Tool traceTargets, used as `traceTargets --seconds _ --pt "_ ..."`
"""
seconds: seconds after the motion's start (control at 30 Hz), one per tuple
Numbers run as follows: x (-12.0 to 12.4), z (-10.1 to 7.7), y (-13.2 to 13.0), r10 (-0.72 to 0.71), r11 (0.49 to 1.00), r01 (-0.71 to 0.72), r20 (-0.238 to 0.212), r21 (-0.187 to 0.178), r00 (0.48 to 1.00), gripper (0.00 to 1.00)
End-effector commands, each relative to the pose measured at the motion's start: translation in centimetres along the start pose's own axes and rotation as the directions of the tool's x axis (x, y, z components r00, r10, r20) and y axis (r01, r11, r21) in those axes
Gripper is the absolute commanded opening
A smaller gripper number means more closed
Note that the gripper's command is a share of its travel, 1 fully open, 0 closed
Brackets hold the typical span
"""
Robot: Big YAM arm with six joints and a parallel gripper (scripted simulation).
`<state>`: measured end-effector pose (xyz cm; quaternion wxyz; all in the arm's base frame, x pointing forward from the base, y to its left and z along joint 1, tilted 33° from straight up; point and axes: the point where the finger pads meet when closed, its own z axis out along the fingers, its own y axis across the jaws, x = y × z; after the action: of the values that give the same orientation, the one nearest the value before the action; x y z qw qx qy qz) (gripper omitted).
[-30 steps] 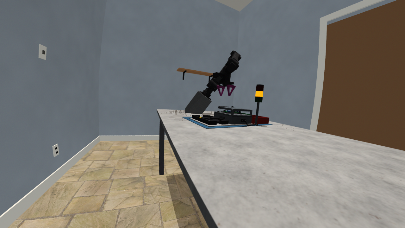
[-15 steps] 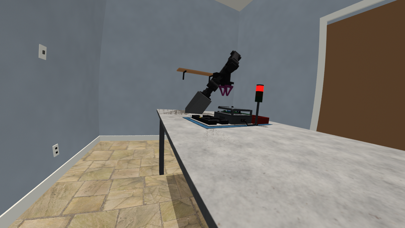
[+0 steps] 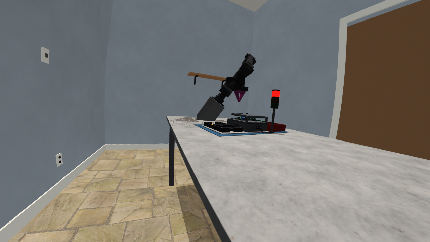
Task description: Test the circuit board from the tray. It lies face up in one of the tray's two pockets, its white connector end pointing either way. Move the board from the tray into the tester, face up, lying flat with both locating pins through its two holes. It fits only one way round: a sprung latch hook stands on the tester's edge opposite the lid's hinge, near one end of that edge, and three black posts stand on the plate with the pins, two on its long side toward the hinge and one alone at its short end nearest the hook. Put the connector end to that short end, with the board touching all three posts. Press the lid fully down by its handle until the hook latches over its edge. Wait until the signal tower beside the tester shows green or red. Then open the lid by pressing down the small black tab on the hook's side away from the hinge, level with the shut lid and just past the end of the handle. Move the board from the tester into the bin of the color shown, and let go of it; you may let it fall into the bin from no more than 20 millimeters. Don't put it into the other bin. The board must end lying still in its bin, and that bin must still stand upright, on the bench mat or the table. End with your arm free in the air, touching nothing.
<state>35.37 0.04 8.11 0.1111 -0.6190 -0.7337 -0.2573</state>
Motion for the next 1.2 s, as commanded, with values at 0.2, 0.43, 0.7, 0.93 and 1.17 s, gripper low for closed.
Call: traceTargets --seconds 0.2,0.43,0.7,0.93,1.17 --pt "-0.1 -1.6 2.0 -0.026 0.999 0.027 0.02 -0.041 0.999 0.0" --pt "-0.1 -1.6 2.0 -0.026 0.999 0.027 0.02 -0.041 0.999 0.0" --pt "-0.1 -1.6 2.0 -0.026 0.999 0.027 0.02 -0.041 0.999 0.0" --pt "-0.2 -2.3 2.2 -0.029 0.998 0.03 0.026 -0.052 0.999 0.0" --pt "-0.3 -3.2 2.2 -0.027 0.998 0.029 0.029 -0.057 0.999 0.0"
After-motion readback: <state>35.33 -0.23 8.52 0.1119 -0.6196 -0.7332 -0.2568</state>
